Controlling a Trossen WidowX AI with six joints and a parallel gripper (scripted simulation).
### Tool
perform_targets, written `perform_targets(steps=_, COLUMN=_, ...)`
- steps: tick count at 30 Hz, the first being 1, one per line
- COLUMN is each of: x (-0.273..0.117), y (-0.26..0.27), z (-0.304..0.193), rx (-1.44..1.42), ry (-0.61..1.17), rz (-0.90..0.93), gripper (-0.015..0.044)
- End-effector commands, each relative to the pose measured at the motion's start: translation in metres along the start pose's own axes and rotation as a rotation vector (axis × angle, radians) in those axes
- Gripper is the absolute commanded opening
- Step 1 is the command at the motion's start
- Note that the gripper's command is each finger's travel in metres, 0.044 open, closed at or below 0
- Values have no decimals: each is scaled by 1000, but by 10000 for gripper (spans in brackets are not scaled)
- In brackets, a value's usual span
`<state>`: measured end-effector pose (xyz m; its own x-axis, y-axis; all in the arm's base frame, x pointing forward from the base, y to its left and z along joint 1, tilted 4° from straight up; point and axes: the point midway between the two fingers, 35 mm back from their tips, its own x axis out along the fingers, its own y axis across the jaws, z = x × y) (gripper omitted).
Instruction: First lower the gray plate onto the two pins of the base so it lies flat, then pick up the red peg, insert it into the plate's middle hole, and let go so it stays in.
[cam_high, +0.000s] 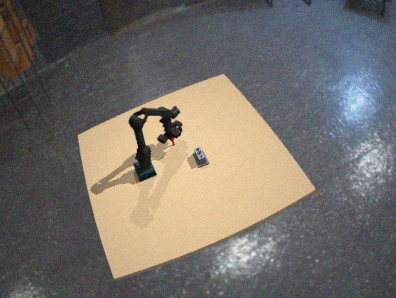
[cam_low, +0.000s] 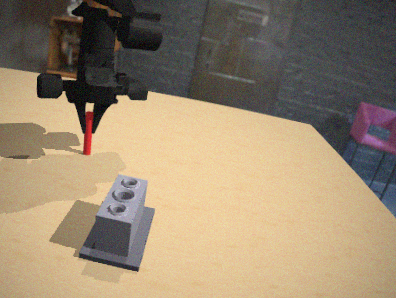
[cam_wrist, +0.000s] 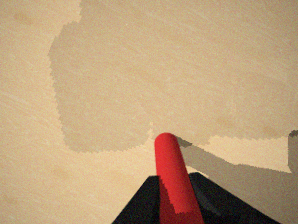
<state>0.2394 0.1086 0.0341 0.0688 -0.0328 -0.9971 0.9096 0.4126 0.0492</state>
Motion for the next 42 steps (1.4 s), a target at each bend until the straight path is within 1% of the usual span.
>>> perform_targets(steps=1, x=0, y=0, z=1, rx=-4, ry=-5, rz=2, gripper=0)
perform_targets(steps=10, x=-7, y=2, z=1, rx=-4, ry=-5, rz=2, gripper=0)
perform_targets(steps=35, x=-84, y=9, z=-1, rx=-4, ry=-4, rz=3, gripper=0)
perform_targets(steps=36, x=-71, y=8, z=-1, rx=-8, ry=1, rz=-1, gripper=0)
perform_targets(steps=42, x=-72, y=13, z=13, rx=-7, ry=0, rz=-1, gripper=0)
